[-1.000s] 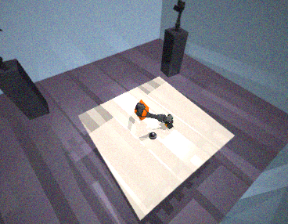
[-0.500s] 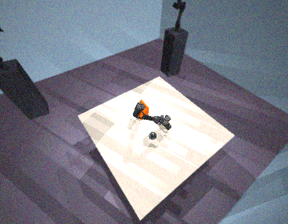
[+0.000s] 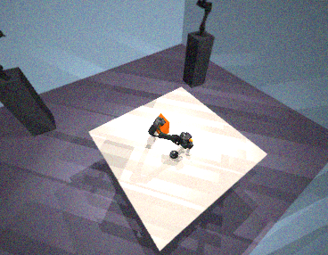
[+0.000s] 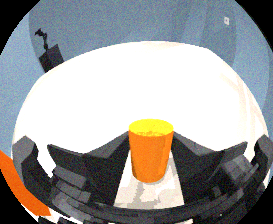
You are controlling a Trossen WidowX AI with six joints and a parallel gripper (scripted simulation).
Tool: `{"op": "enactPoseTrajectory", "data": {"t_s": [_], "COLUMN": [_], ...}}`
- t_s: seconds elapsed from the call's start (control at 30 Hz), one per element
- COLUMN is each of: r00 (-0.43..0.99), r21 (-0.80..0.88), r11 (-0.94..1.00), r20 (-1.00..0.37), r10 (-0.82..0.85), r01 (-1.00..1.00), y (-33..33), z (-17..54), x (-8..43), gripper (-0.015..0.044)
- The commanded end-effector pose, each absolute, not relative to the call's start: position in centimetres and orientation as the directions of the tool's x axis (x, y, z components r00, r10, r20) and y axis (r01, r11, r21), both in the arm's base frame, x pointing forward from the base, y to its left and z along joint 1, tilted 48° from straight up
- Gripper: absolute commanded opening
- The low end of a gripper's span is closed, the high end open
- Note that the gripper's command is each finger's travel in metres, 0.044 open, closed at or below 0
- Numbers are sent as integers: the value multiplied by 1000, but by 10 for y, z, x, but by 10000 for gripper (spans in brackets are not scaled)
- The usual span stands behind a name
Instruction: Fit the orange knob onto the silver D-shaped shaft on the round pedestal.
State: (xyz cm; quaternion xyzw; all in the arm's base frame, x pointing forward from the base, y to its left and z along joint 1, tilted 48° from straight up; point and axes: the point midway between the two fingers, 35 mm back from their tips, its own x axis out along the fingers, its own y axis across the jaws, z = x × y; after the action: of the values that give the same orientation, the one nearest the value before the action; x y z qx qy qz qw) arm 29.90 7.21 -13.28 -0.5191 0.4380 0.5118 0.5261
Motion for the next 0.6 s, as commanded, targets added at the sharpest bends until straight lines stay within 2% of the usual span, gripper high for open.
{"op": "enactPoseTrajectory", "data": {"t_s": [0.0, 0.57], "r00": [92, 73], "r21": [-102, -102], "r11": [-66, -67], "r20": [-986, -937], "r10": [139, 342], "r01": [-993, -993], "y": [69, 56], "z": [-129, -122], "x": [298, 298], "gripper": [181, 181]}}
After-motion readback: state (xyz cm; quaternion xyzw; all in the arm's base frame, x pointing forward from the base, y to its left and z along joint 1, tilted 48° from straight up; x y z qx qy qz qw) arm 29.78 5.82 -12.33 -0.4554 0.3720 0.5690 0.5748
